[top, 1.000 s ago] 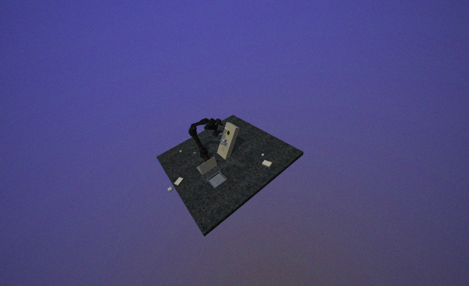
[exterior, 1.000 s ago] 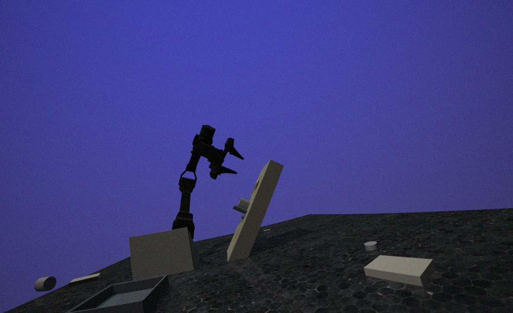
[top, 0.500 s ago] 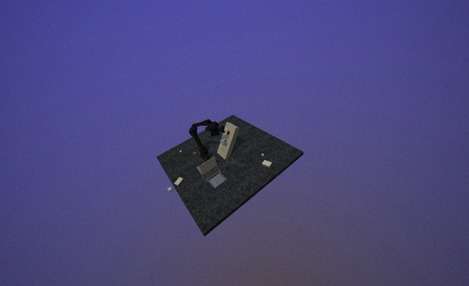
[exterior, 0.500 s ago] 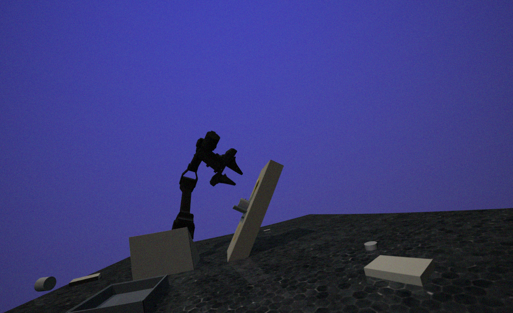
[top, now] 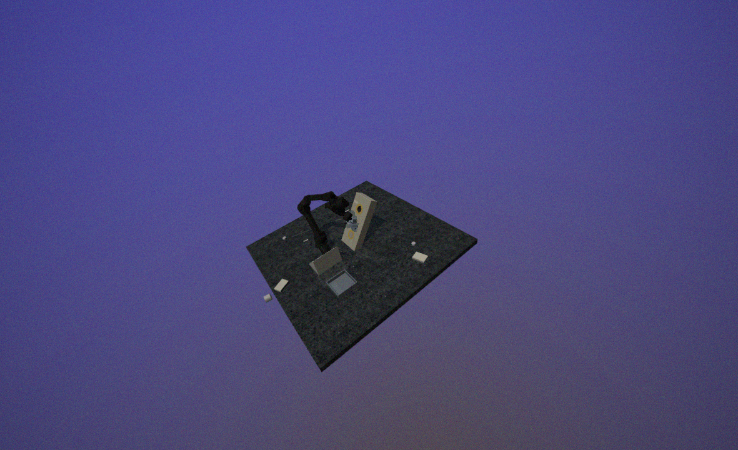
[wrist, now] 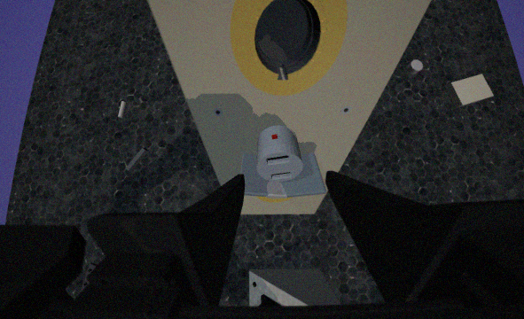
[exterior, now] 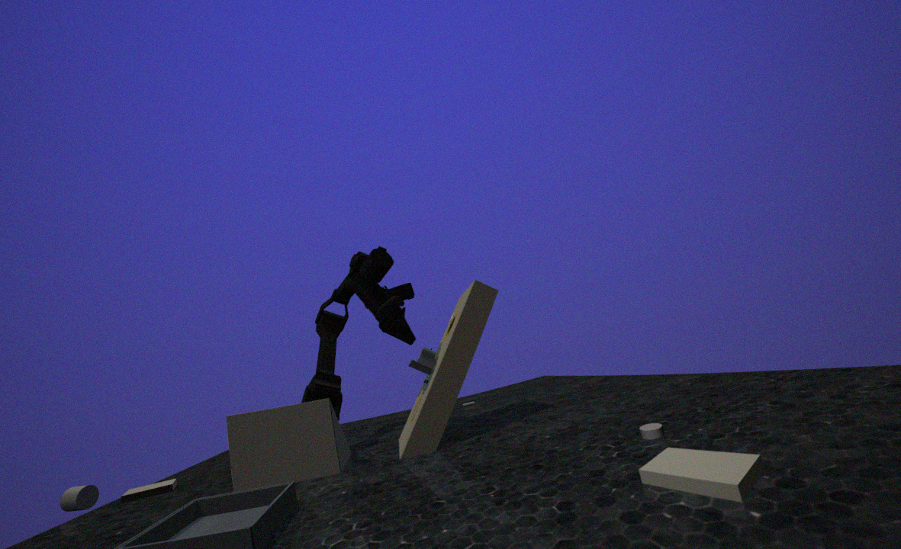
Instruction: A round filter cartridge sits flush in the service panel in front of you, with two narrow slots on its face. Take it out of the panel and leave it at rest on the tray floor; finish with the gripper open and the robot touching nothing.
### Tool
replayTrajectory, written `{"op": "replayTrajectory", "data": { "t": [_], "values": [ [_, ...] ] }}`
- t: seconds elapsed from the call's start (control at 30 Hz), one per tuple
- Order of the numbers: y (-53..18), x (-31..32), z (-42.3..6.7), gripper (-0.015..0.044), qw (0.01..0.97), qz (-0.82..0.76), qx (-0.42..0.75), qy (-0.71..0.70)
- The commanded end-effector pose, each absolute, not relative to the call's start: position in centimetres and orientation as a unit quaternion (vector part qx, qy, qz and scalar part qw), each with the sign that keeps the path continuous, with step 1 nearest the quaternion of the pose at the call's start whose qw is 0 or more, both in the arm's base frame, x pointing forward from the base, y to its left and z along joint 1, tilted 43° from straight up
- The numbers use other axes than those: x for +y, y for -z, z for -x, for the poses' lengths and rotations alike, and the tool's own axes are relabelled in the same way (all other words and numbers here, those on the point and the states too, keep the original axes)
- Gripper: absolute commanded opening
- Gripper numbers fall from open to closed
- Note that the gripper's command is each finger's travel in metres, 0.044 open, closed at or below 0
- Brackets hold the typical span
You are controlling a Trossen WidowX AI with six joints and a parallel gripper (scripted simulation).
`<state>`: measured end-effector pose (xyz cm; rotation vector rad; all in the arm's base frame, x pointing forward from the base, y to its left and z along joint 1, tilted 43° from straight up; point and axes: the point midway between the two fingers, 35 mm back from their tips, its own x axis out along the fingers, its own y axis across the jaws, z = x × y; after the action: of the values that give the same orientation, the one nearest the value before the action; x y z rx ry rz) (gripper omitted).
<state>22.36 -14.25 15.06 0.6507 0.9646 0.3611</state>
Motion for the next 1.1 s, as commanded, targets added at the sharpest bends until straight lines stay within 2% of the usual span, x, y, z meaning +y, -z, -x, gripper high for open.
{"op": "replayTrajectory", "data": {
  "t": [0.0,0.93,1.0,1.07],
  "values": [
    [-14.5,-13.8,-22.5,0.0305,0.813,-0.317,0.460,-0.165],
    [-11.9,-11.3,-24.7,0.0305,0.813,-0.317,0.459,-0.166],
    [-12.1,-11.6,-24.6,0.0252,0.815,-0.312,0.459,-0.166],
    [-12.1,-11.6,-24.6,0.0239,0.815,-0.312,0.459,-0.166]
  ]
}}
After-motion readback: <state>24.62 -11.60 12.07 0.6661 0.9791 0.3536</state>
